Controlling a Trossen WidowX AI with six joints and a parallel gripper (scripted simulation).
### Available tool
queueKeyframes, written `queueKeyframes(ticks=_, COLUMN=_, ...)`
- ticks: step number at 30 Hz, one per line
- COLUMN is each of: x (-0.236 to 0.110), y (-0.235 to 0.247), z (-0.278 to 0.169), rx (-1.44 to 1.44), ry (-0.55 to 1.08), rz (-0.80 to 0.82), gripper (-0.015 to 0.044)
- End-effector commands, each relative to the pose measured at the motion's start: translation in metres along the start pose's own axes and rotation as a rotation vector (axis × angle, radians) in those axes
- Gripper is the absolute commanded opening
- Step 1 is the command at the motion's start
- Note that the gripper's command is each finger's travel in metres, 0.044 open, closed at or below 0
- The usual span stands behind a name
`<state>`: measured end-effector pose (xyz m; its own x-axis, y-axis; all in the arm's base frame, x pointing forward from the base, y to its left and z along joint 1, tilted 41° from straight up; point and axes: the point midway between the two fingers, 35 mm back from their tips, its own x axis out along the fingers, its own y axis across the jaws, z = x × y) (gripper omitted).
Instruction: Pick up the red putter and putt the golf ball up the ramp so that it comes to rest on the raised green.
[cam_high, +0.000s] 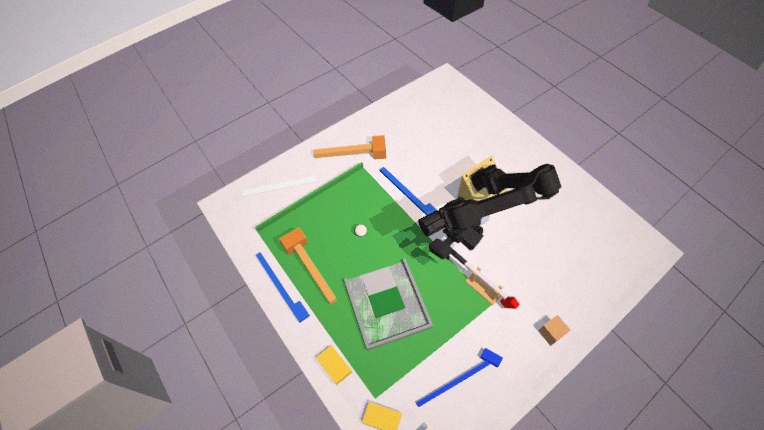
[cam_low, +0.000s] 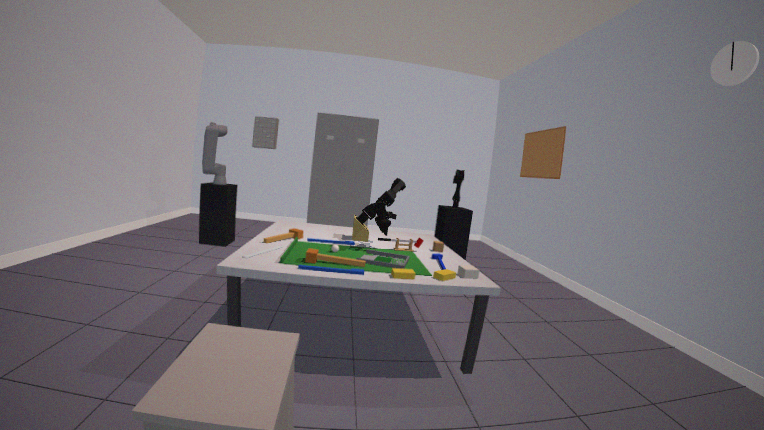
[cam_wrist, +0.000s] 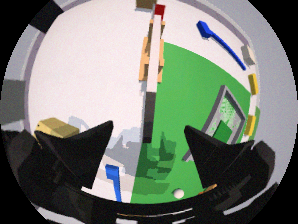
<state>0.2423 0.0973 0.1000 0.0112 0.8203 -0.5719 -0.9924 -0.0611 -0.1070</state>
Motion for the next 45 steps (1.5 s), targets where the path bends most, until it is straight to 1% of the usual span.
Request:
queueKeyframes(ticks=1, x=0.011, y=0.000, z=-0.001, rx=0.004, ry=-0.006, rz=0.002, gripper=0.0440)
queueKeyframes(ticks=8, x=0.023, y=0.000, z=-0.004, rx=0.004, ry=-0.006, rz=0.002, gripper=0.0440)
queueKeyframes(ticks=14, x=0.042, y=0.000, z=-0.009, rx=0.004, ry=-0.008, rz=0.002, gripper=0.0440)
queueKeyframes(ticks=20, x=0.045, y=0.000, z=-0.009, rx=0.004, ry=-0.007, rz=0.002, gripper=0.0440)
queueKeyframes(ticks=35, x=0.065, y=0.000, z=-0.014, rx=0.004, ry=-0.009, rz=0.002, gripper=0.0440)
queueKeyframes(ticks=45, x=0.062, y=-0.001, z=-0.013, rx=-0.004, ry=-0.008, rz=-0.001, gripper=0.0177)
